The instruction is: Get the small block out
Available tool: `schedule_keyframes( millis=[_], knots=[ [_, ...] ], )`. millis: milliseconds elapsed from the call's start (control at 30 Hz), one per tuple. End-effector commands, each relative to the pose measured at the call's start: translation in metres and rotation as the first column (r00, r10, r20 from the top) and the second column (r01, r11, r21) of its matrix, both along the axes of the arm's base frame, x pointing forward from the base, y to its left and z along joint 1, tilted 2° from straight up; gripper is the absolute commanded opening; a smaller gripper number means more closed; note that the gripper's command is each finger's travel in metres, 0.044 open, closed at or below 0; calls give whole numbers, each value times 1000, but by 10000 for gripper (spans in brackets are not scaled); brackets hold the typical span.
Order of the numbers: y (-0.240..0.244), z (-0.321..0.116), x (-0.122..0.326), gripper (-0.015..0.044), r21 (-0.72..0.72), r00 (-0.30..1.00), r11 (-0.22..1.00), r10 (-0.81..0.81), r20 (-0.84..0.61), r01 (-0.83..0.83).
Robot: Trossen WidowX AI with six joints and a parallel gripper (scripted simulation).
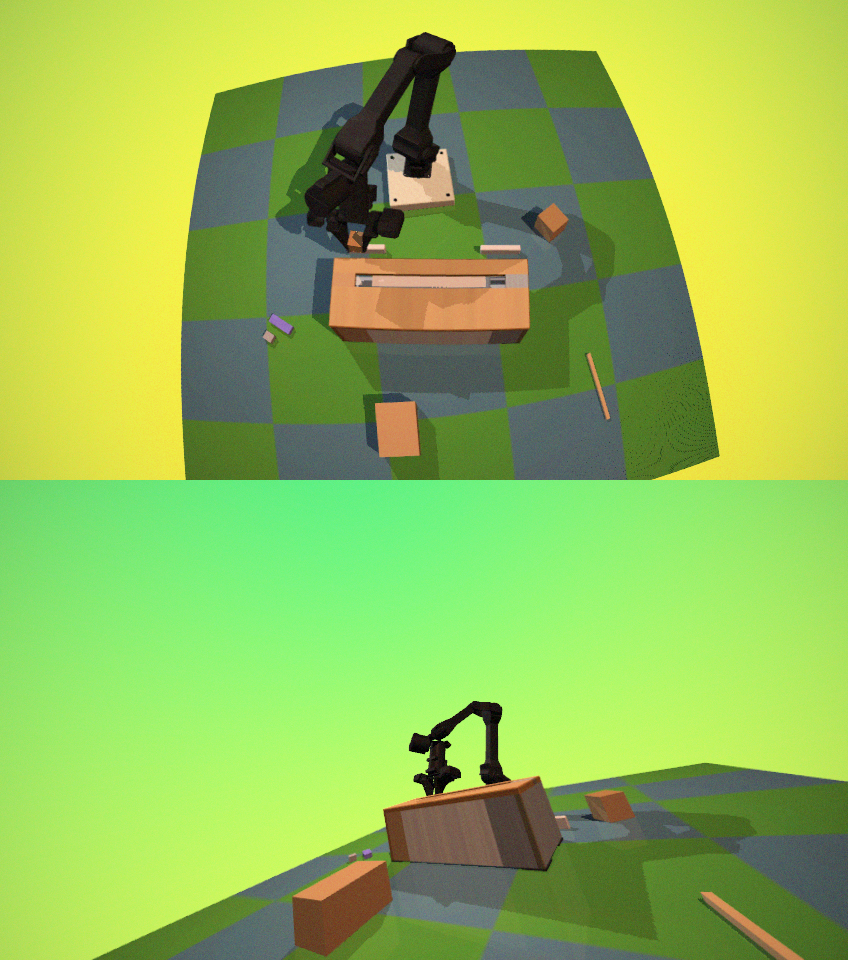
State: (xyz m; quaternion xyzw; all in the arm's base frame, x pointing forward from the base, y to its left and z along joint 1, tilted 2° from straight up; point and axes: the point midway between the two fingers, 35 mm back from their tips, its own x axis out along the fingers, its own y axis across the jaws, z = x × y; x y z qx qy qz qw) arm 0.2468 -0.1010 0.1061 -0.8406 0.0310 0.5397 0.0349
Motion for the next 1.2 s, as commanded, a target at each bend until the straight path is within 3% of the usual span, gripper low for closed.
schedule_keyframes(
  millis=[0,233,1167],
  knots=[
    [2,26,2,0,-11,996,996,-84,30,85],
    [9,67,-2,0,-1,967,970,-243,75,244],
    [9,68,-2,0,0,966,969,-247,76,248]
  ],
)
